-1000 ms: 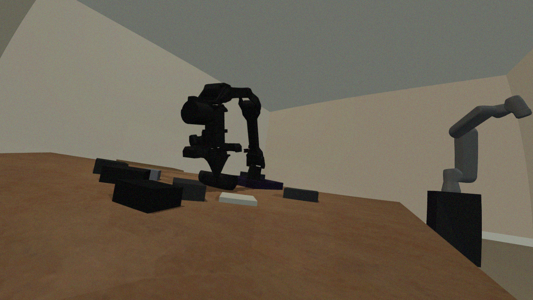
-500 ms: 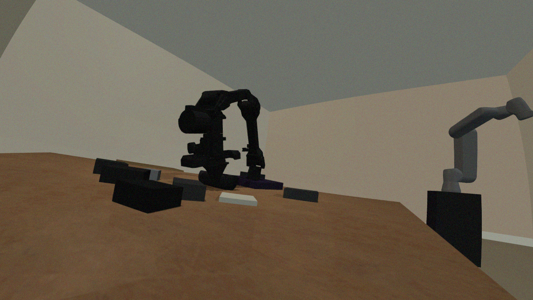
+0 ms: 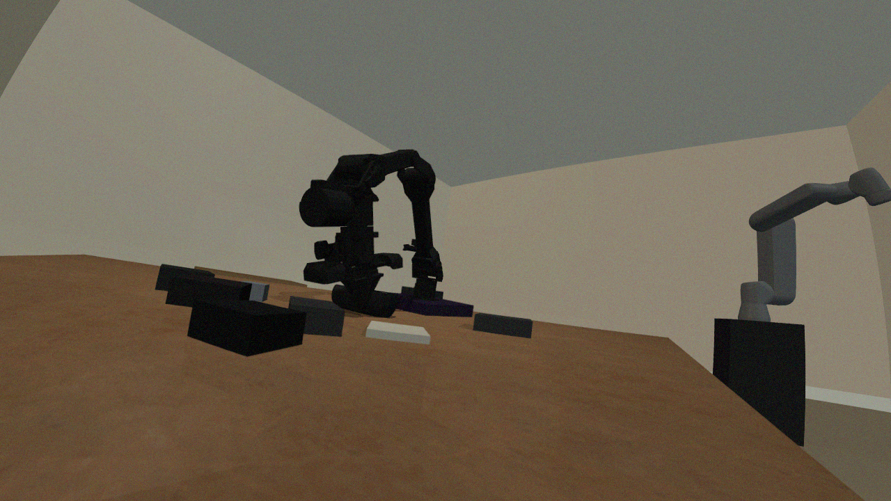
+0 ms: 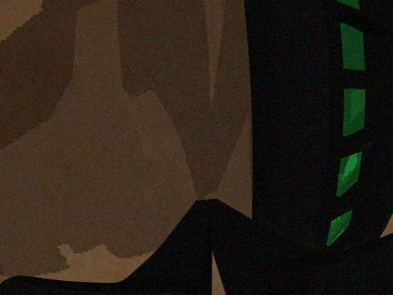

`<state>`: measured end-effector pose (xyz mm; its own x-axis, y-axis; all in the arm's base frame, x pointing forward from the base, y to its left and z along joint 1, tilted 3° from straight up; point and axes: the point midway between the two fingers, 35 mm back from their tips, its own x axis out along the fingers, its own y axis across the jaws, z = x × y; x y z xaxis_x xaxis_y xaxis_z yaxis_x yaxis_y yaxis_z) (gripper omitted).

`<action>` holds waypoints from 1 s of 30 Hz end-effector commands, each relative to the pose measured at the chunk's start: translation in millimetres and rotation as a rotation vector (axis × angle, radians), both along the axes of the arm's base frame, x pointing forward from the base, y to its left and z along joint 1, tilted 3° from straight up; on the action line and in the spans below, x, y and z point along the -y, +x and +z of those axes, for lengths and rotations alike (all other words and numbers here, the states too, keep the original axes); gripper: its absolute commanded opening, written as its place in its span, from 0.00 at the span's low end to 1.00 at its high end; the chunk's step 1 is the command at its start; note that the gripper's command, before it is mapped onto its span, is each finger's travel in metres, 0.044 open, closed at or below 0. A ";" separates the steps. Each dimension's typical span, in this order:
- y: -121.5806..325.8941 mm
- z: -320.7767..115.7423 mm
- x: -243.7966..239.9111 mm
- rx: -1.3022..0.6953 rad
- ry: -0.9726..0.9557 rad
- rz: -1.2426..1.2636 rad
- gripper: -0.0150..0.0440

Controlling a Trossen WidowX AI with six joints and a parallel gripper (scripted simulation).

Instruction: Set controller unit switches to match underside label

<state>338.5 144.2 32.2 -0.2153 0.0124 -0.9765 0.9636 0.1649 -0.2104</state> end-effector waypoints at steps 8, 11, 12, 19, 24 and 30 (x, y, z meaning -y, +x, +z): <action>-5.0 -1.0 0.3 -0.002 0.002 -0.004 0.25; -6.2 -1.2 0.5 -0.002 0.002 -0.004 0.25; -6.6 -1.2 0.5 -0.002 0.002 -0.004 0.25; -9.3 -1.5 0.9 -0.003 0.002 -0.004 0.25; -11.2 -1.7 1.2 -0.003 0.002 -0.004 0.25; -17.6 -2.0 1.8 -0.003 0.002 -0.004 0.25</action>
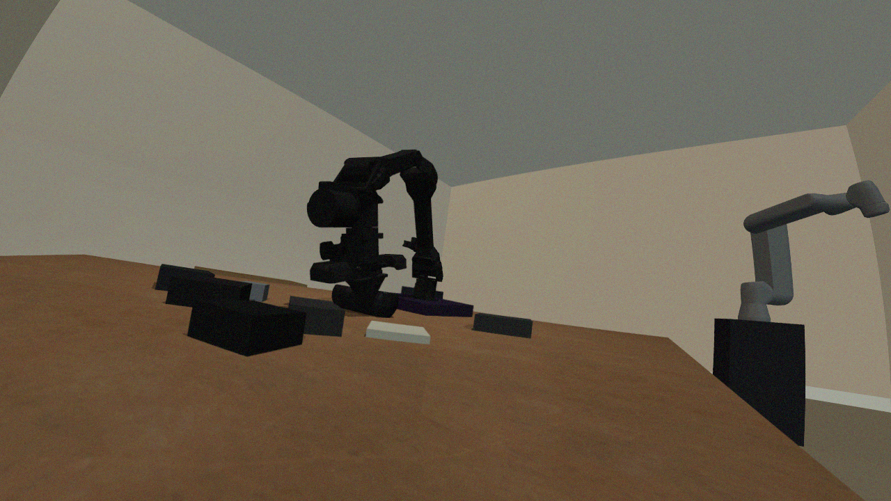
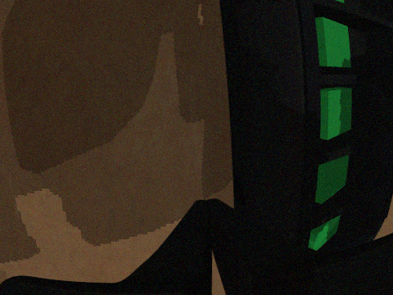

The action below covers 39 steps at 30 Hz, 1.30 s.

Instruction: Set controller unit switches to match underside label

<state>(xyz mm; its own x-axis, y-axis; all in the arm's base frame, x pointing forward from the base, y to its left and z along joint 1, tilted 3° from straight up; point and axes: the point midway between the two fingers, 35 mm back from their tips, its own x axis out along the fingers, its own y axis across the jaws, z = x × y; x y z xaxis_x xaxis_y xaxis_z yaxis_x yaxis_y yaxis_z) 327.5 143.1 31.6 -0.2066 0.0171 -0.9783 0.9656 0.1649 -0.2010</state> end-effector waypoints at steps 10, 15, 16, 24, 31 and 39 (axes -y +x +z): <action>-18.7 -2.3 2.2 -0.014 -0.003 -0.003 0.25; -24.9 -2.9 3.1 -0.014 -0.003 -0.003 0.25; -26.1 -3.0 3.3 -0.014 -0.003 -0.003 0.25; -36.1 -4.1 4.9 -0.015 -0.003 -0.003 0.25; -45.0 -5.2 6.5 -0.016 -0.003 -0.003 0.25; -34.6 4.7 3.4 0.020 0.012 -0.001 0.25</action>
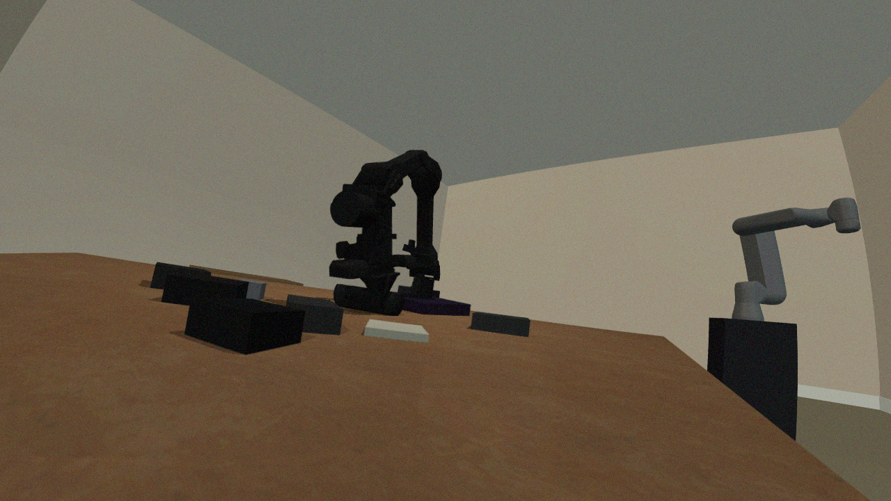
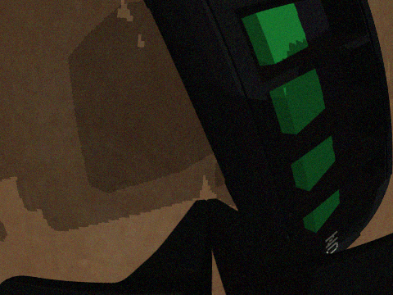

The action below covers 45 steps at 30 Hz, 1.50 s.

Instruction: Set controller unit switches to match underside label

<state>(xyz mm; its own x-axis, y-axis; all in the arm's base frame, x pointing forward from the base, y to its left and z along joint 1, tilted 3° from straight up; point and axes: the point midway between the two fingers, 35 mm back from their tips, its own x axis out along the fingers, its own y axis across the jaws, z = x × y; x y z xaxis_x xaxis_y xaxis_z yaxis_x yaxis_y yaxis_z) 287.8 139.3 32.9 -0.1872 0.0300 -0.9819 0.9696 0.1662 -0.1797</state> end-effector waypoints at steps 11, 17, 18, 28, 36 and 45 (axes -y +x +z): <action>49.4 51.8 -2.4 -0.030 -0.016 -0.001 0.25; 45.5 56.5 13.8 0.010 0.024 0.021 0.25; 43.5 58.0 20.3 0.027 0.038 0.031 0.25; 11.6 63.2 79.3 0.223 0.141 0.136 0.25; -24.6 52.6 115.7 0.397 0.161 0.231 0.25; -56.0 34.4 137.0 0.540 0.134 0.315 0.25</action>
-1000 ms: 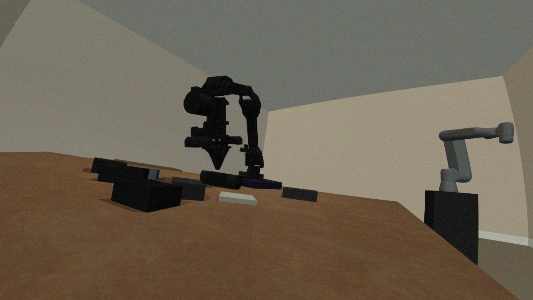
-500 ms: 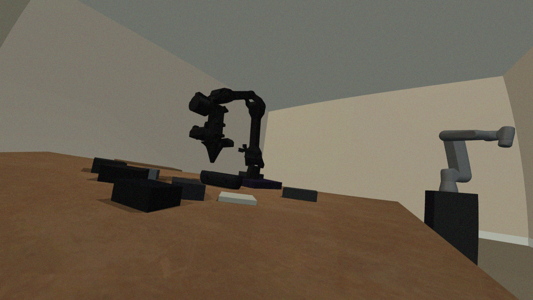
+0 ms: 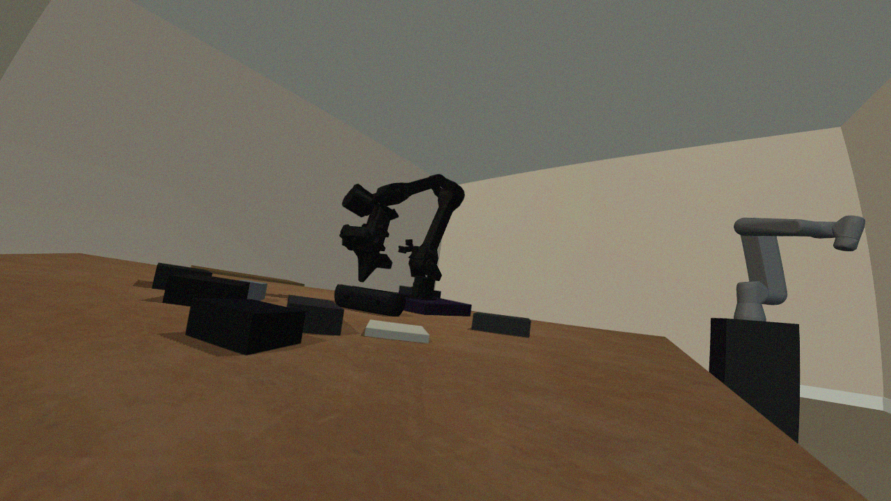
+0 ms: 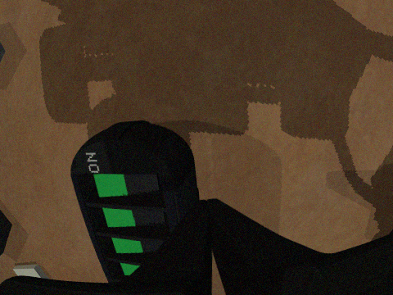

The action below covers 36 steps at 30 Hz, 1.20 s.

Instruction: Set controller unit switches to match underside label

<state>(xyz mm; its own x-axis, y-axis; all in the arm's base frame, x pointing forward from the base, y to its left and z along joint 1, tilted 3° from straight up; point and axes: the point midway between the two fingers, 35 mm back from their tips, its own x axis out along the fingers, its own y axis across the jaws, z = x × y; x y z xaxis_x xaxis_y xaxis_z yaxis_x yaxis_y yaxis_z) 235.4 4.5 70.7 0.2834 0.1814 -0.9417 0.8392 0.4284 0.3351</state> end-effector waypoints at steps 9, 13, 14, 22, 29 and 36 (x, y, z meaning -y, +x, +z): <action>-2.2 -2.1 1.1 0.023 -0.006 0.014 0.25; 9.8 8.8 -21.7 -0.066 -0.025 0.018 0.25; 12.9 11.9 -29.2 -0.091 -0.035 0.019 0.25; 27.0 29.5 -84.8 -0.221 -0.136 0.025 0.25; 27.6 25.5 -85.1 -0.221 -0.136 0.026 0.25; 28.9 14.1 -85.7 -0.221 -0.135 0.026 0.25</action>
